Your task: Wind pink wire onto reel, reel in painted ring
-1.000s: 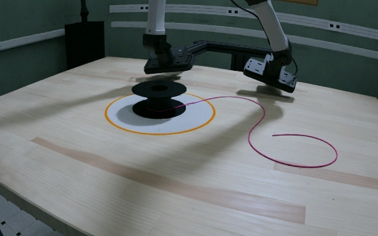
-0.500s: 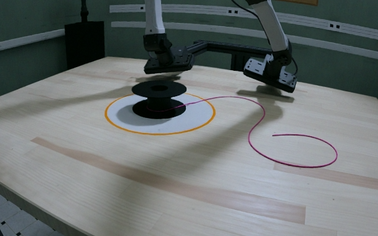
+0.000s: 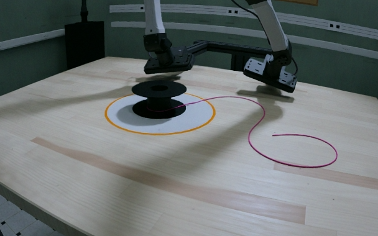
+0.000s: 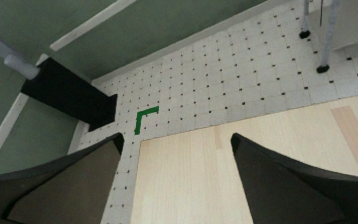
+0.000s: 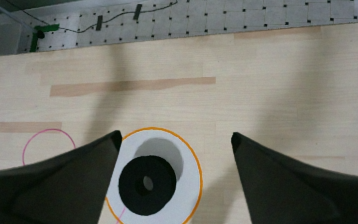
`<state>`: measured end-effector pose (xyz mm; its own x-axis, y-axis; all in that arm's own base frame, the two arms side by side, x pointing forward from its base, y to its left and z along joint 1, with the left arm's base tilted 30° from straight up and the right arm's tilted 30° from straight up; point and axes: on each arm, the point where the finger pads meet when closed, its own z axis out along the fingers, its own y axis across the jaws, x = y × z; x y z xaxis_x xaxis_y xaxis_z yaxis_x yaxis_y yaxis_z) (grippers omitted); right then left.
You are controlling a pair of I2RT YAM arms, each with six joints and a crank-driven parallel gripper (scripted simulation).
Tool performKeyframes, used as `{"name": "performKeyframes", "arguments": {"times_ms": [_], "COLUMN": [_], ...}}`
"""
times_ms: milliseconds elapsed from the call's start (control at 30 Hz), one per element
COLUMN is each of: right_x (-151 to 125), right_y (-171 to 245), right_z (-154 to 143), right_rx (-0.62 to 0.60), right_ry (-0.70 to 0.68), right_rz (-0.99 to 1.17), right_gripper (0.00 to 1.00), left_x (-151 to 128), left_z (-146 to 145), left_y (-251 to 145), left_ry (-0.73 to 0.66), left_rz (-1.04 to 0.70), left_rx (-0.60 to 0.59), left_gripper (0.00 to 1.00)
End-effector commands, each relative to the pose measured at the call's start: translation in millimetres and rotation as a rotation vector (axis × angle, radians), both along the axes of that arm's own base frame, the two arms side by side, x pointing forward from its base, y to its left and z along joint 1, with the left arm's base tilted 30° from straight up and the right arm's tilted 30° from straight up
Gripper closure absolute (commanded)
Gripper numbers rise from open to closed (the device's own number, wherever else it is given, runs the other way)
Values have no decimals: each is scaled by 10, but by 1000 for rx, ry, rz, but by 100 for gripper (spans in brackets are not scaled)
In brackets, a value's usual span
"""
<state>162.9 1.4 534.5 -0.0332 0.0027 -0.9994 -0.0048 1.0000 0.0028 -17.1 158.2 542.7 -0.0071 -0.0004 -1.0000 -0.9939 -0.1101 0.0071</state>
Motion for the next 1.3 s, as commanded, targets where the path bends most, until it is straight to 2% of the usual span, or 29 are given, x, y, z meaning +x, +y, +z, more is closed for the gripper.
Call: {"name": "performKeyframes", "arguments": {"times_ms": [0, 200, 433, 500, 667, 800, 1000, 1267], "right_x": [59, 422, 1119, 1119, 1606, 1892, 2122, 2190], "right_y": [-14, -14, -14, -14, -14, -14, -14, -14], "right_z": [85, 8, -306, -306, -709, -1074, -1523, -1723], "right_rx": [-3, -3, -3, -3, -3, -3, -3, -3], "right_ry": [-33, -33, -33, -33, -33, -33, -33, -33], "right_rz": [-5, -5, -5, -5, -5, -5, -5, -5], "right_gripper": [0, 0, 0, 0, 0, 0, 0, 0], "left_x": [-10, -49, -124, -124, -176, -207, -232, -239], "left_z": [3, -74, -388, -388, -791, -1156, -1605, -1805], "left_y": [97, 458, 1151, 1151, 1634, 1919, 2148, 2216], "left_ry": [-7, -7, -7, -7, -7, -7, -7, -7], "left_rz": [-3, -3, -3, -3, -3, -3, -3, -3], "left_rx": [0, 0, 0, 0, 0, 0, 0, 0], "left_gripper": [0, 0, 0, 0, 0, 0, 0, 0]}}
